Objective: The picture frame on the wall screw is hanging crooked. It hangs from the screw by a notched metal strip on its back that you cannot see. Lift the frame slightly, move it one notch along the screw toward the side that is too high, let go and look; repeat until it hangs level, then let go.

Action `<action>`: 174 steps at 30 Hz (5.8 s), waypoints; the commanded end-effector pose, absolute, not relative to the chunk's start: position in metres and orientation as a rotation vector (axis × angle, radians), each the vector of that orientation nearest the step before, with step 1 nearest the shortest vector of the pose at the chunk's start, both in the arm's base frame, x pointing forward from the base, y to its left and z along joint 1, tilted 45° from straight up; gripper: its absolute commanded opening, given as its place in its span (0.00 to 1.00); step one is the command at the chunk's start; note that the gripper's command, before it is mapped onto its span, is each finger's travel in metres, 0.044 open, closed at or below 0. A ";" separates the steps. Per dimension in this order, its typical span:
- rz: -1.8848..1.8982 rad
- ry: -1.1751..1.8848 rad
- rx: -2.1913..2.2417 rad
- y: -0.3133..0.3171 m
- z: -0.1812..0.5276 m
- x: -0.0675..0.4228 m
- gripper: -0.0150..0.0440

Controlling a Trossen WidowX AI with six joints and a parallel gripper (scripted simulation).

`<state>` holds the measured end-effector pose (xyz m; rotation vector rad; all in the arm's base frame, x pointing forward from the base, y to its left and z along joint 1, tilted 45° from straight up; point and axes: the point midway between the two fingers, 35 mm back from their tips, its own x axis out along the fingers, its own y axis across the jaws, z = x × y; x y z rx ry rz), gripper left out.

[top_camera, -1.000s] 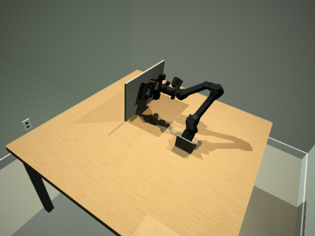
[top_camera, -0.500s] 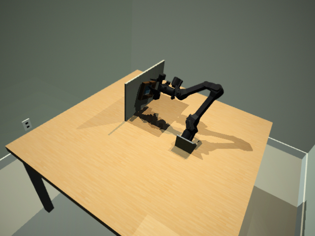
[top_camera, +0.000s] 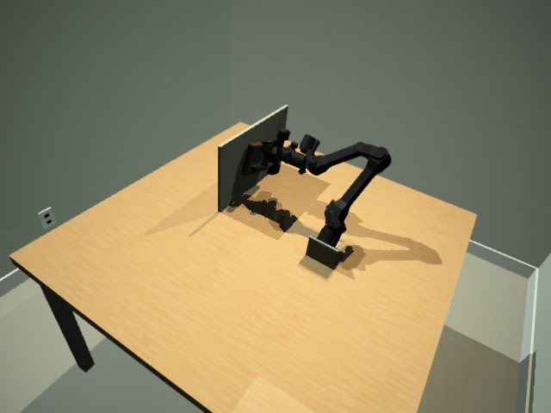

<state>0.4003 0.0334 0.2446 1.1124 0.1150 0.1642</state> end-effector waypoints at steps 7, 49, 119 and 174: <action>0.161 0.112 1.111 0.033 0.245 0.401 0.25; 0.161 0.112 1.111 0.038 0.254 0.400 0.25; 0.161 0.112 1.112 0.044 0.248 0.399 0.25; 0.155 0.111 1.107 0.040 0.242 0.399 0.25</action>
